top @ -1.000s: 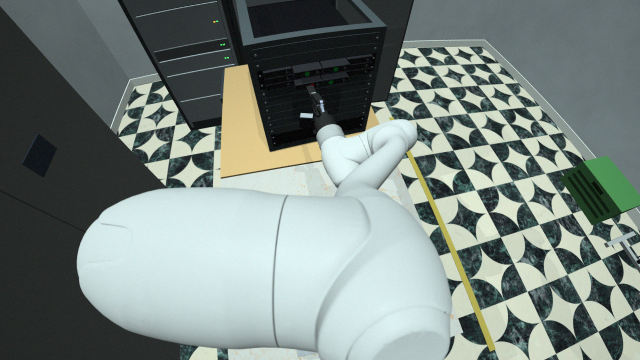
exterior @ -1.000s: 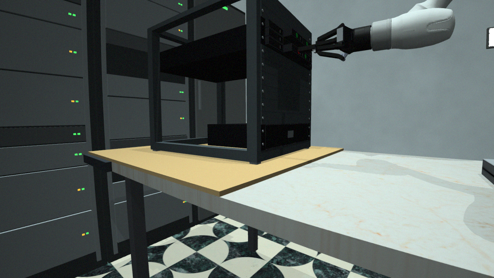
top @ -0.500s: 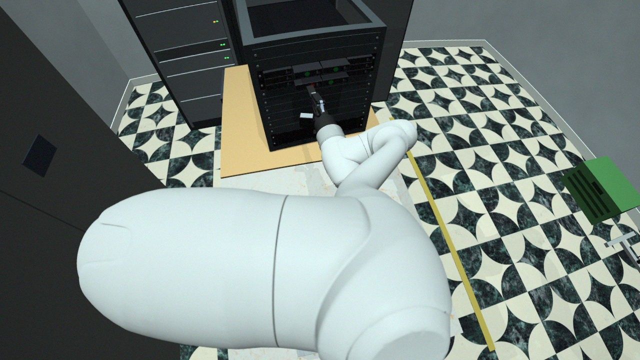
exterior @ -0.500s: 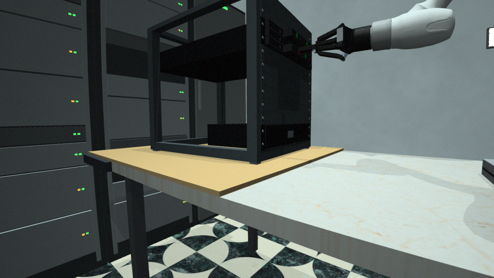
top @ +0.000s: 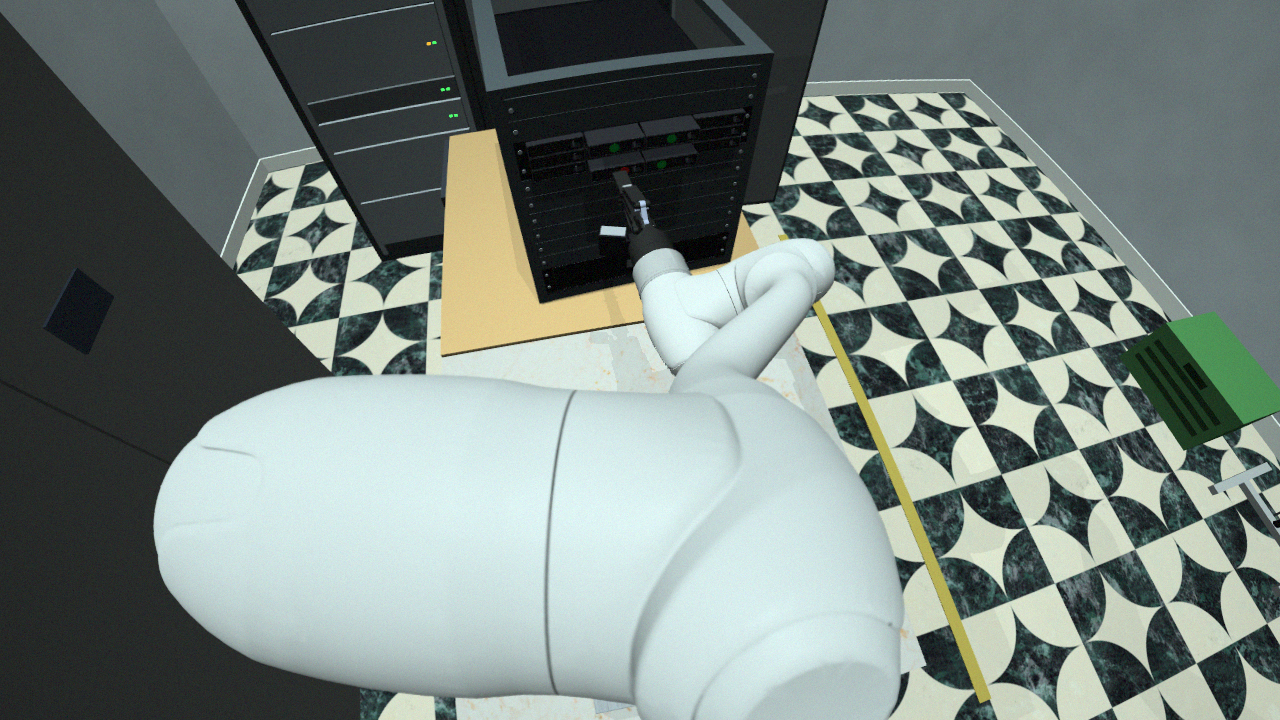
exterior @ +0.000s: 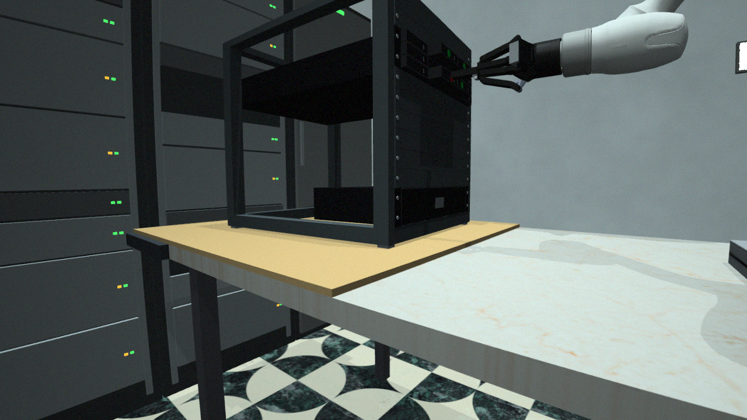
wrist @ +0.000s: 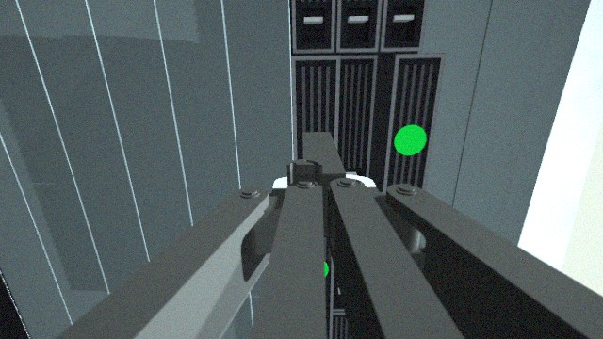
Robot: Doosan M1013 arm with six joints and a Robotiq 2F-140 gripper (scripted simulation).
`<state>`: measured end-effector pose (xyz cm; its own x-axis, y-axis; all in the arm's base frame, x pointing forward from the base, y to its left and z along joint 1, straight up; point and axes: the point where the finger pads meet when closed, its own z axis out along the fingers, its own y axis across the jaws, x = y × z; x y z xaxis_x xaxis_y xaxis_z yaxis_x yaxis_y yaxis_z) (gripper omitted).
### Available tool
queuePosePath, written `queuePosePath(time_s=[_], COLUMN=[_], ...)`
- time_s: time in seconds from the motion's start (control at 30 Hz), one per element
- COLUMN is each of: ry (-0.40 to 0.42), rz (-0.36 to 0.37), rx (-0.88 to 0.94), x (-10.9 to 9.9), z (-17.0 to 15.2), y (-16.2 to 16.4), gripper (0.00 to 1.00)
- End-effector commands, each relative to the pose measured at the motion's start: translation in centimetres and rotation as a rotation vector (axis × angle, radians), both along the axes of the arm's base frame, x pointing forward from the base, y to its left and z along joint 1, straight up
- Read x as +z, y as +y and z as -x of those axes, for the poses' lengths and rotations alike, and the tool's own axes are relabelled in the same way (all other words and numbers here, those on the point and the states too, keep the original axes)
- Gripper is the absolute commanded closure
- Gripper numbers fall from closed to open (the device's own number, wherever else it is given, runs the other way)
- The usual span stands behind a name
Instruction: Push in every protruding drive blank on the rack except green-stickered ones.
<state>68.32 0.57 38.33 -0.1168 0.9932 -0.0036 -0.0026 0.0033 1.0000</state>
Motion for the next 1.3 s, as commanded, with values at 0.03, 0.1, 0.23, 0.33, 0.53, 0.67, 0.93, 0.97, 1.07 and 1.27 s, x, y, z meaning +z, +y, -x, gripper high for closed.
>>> queuePosePath(time_s=[0.03, 0.1, 0.23, 0.33, 0.53, 0.67, 0.93, 0.97, 1.07, 1.27], ry=[-0.001, -0.001, -0.001, -0.001, -0.001, -0.001, -0.001, -0.001, -0.001, -0.001], rz=[0.0, 0.0, 0.0, 0.0, 0.0, 0.0, 0.0, 0.0, 0.0, 0.0], rx=[0.0, 0.0, 0.0, 0.0, 0.0, 0.0, 0.0, 0.0, 0.0, 0.0], x=[0.1, 0.1, 0.1, 0.1, 0.1, 0.1, 0.1, 0.1, 0.1, 0.1], z=[-0.3, -0.6, -1.0, -1.0, -1.0, -1.3, -2.0, -2.0, -2.0, -2.1], y=[0.0, 0.1, 0.1, 0.1, 0.1, 0.1, 0.2, 0.2, 0.2, 0.2], gripper=[0.9, 0.9, 0.9, 0.9, 0.9, 0.9, 0.9, 0.9, 0.9, 0.9])
